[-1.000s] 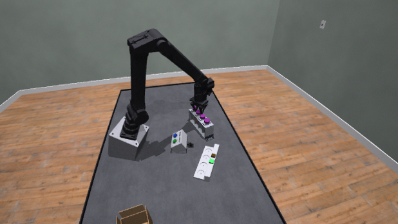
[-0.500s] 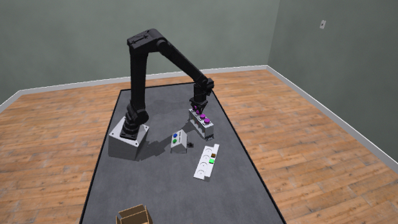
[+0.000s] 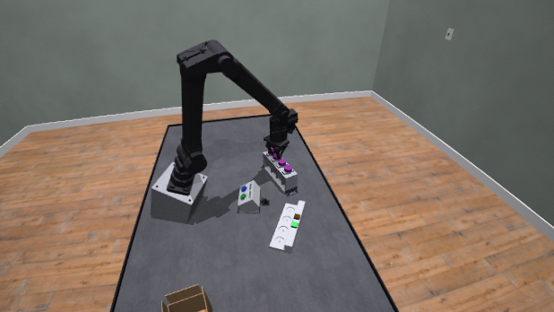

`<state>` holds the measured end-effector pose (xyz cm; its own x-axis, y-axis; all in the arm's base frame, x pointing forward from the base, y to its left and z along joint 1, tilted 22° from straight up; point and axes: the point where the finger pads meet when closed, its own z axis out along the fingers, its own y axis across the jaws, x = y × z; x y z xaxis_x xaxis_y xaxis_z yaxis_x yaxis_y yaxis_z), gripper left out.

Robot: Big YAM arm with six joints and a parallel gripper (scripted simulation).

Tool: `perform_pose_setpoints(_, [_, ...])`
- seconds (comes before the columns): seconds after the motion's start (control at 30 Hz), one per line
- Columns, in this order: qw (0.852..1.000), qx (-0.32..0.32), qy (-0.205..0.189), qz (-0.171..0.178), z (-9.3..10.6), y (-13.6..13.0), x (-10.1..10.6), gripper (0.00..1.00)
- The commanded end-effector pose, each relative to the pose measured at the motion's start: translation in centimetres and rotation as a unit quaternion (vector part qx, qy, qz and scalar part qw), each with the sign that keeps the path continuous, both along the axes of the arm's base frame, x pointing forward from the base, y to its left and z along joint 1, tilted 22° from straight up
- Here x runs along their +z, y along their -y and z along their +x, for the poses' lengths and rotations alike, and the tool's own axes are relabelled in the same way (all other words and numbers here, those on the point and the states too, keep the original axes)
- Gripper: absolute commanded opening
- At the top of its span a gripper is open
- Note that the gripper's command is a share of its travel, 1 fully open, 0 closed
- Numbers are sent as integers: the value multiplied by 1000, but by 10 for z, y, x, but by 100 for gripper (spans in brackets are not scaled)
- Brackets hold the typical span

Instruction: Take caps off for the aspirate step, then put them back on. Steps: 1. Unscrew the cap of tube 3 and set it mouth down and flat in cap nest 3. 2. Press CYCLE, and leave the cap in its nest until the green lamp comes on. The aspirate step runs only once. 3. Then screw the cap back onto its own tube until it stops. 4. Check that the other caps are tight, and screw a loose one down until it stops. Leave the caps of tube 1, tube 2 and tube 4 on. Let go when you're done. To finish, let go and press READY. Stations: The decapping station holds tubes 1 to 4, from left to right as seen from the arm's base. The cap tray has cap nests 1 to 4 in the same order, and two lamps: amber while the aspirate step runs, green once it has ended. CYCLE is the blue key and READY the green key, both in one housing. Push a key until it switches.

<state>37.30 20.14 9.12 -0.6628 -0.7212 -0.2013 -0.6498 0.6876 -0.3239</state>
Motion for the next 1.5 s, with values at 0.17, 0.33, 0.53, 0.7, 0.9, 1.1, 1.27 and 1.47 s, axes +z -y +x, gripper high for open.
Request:
perform_pose_setpoints(0.17, [995,-92,17,42,6,6,4,0])
perform_pose_setpoints(0.33, [988,-138,21,61,6,6,4,0])
perform_pose_setpoints(0.53, [981,-174,24,76,6,6,4,0])
perform_pose_setpoints(0.7, [971,-219,28,95,6,6,4,0])
perform_pose_setpoints(0.9, [970,-223,28,96,6,6,4,0])
perform_pose_setpoints(1.1, [970,-223,28,96,6,6,4,0])
perform_pose_setpoints(1.27, [970,-223,28,96,6,6,4,0])
perform_pose_setpoints(1.47, [970,-223,28,96,6,6,4,0])
